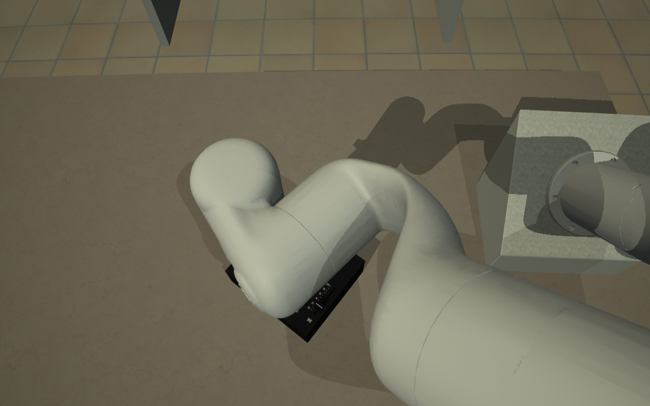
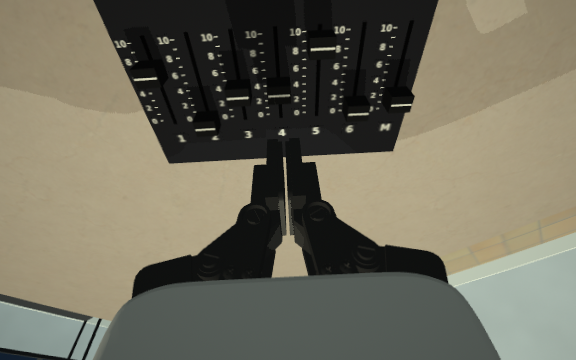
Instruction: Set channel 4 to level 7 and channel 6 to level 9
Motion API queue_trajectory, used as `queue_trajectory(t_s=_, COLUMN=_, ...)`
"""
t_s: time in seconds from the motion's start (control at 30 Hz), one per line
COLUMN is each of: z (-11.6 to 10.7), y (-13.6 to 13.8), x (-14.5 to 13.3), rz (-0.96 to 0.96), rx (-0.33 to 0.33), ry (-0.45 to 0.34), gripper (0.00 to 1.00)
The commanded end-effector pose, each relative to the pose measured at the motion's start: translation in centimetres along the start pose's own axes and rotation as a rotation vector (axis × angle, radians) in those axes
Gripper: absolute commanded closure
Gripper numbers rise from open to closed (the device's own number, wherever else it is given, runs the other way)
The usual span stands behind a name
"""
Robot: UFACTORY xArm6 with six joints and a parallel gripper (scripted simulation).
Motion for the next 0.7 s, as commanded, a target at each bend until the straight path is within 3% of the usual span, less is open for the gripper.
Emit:
queue_trajectory(t_s=0.0, z=0.0, y=-0.1, x=-0.1, rz=-0.001, rx=0.004, ry=-0.001, gripper=1.0)
queue_trajectory(t_s=0.67, z=1.3, y=-0.1, x=-0.1, rz=-0.001, rx=0.004, ry=-0.001, gripper=1.0)
Point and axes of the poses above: the point where the finger pads meet when closed, its own z axis out along the fingers, its own y axis across the jaws, x = y × z, the point moved 7 cm from there along -z, back along the fingers, and after that the axes turned 10 degrees about -z, right-handed, at the moved point
